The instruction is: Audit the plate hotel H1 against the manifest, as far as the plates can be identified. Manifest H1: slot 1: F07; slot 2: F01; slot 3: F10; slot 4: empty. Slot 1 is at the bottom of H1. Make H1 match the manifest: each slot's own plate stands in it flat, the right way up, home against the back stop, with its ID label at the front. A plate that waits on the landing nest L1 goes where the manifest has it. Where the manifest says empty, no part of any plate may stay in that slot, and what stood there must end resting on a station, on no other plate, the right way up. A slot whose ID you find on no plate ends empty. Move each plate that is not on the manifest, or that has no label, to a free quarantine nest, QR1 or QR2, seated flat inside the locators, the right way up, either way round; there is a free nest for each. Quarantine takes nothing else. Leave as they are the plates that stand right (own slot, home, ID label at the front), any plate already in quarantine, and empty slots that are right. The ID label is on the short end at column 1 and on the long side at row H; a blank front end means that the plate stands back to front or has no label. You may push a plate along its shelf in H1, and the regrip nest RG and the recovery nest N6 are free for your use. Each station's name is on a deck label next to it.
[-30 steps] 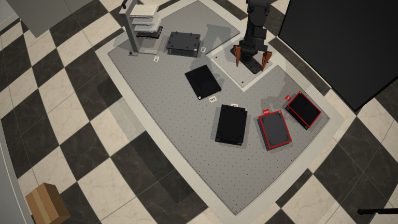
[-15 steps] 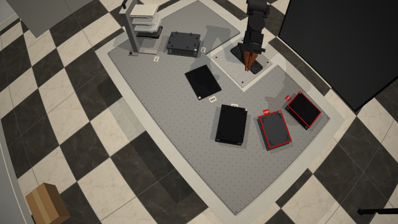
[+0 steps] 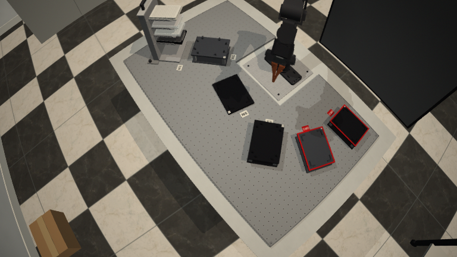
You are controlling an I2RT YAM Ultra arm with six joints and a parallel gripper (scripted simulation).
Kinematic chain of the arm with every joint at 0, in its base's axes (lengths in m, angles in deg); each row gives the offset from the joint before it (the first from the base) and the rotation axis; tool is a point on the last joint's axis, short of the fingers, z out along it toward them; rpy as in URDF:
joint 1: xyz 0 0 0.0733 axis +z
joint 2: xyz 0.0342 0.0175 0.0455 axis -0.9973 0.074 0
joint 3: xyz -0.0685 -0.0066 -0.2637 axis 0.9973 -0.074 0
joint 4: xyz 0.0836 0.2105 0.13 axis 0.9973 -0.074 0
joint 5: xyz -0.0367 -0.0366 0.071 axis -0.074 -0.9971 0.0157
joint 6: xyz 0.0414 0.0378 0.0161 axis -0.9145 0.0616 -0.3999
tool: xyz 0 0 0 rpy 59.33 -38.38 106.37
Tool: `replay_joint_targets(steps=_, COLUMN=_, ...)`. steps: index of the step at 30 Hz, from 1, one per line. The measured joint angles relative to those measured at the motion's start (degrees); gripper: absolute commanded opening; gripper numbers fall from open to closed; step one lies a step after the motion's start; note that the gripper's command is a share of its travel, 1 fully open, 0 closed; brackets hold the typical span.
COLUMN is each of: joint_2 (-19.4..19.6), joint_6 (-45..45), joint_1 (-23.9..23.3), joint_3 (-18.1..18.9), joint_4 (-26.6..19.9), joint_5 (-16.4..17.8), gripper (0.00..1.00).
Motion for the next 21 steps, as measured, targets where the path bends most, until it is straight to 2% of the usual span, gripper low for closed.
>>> replay_joint_targets(steps=3, joint_2=1.3, joint_6=-1.1, joint_1=-1.0, joint_3=0.3, joint_4=-0.7, joint_5=-0.3, gripper=0.00)
replay_joint_targets(steps=8, joint_2=0.4, joint_6=-0.4, joint_1=-4.7, joint_3=-3.1, joint_4=-1.1, joint_5=0.6, gripper=0.00)
replay_joint_targets(steps=15, joint_2=2.5, joint_6=-1.6, joint_1=-6.8, joint_3=-2.3, joint_4=-2.9, joint_5=0.6, gripper=0.00)
replay_joint_targets(steps=21, joint_2=1.8, joint_6=-1.2, joint_1=-10.6, joint_3=-5.2, joint_4=-3.5, joint_5=1.4, gripper=0.00)
